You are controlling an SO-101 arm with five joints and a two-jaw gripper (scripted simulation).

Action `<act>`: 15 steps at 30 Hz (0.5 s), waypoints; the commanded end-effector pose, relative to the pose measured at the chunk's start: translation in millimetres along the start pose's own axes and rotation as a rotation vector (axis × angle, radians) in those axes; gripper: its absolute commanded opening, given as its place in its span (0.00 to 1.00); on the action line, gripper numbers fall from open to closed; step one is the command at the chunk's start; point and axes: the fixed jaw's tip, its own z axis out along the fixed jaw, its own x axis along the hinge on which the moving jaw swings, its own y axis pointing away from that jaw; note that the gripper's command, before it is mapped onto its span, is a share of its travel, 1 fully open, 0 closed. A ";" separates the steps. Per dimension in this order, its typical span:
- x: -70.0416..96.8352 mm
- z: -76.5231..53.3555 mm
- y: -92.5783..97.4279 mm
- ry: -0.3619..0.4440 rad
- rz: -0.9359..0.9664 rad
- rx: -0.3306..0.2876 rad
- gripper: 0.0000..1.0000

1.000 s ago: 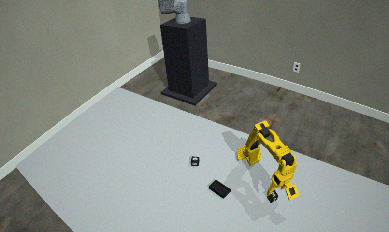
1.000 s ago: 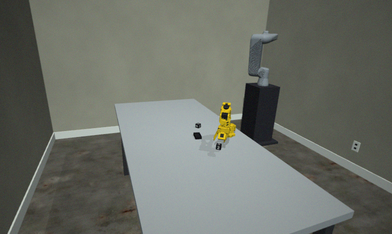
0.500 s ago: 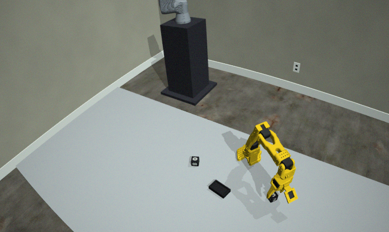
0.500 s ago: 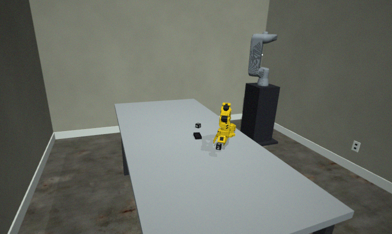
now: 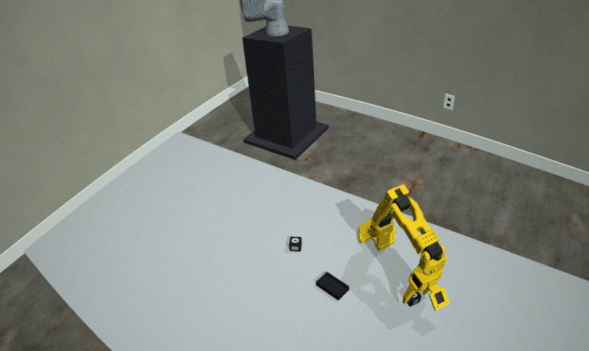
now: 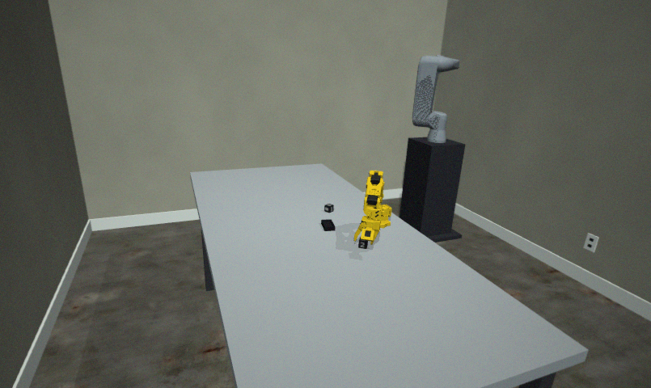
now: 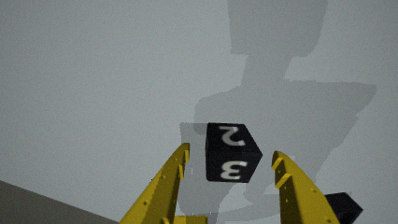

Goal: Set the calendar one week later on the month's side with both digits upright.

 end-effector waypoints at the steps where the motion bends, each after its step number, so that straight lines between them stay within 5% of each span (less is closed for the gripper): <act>1: -4.5 -3.4 1.8 -0.036 0.000 -0.003 0.35; 15: -4.5 -3.2 1.1 -0.036 0.000 -0.003 0.34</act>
